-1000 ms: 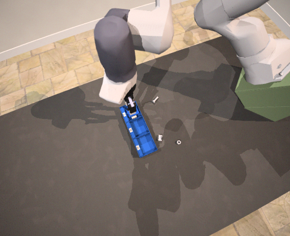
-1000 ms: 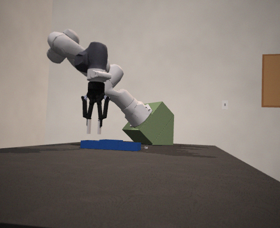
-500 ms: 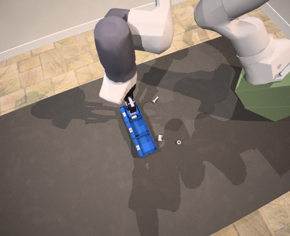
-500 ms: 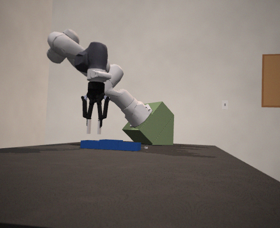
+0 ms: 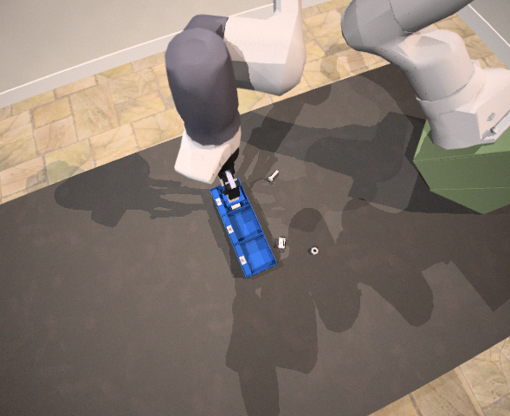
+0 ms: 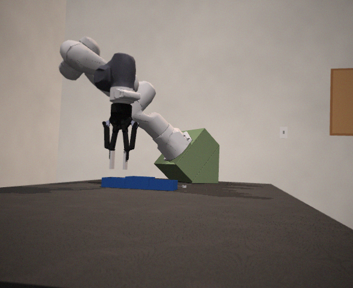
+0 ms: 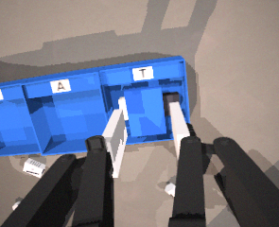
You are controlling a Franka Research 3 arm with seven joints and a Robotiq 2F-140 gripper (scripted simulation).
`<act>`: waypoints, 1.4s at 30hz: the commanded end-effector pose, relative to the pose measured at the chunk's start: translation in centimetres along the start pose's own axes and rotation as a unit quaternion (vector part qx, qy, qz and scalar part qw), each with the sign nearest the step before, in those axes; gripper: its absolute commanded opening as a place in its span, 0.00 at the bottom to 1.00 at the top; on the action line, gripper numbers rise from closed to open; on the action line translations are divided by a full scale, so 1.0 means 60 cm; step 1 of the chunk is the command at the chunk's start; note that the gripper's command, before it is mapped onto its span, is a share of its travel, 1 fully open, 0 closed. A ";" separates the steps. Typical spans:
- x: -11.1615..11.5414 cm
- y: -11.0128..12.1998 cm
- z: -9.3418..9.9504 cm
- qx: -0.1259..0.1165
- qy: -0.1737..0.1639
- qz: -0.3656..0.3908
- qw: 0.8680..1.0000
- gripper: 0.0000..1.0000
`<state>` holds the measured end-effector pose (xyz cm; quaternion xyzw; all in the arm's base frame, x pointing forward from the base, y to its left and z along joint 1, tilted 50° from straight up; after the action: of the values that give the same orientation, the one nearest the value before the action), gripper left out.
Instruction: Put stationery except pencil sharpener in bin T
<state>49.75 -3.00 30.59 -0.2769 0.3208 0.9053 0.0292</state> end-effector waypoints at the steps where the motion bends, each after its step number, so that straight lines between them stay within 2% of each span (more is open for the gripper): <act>1: 0.002 -0.002 0.002 0.000 -0.001 0.004 1.000 0.28; 21: 0.006 -0.001 0.002 0.000 -0.001 0.004 1.000 0.28; 22: 0.006 -0.001 0.008 0.000 -0.001 0.004 1.000 1.00; 30: 0.005 -0.001 0.062 0.000 -0.001 0.004 1.000 1.00; 32: 0.005 -0.001 0.062 0.000 -0.001 0.004 1.000 1.00; 42: 0.005 -0.001 0.128 0.000 -0.001 0.004 1.000 1.00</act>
<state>46.71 1.44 34.72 -0.2852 0.3138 0.9052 0.0282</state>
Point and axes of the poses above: the point where the finger pads meet when closed, its own z axis back along the fingers, its own y axis across the jaws, x = y × z, the point moved 1 cm from there along z, back along the fingers, and after that the axes turned 3 degrees about -z, right-handed, at the moved point
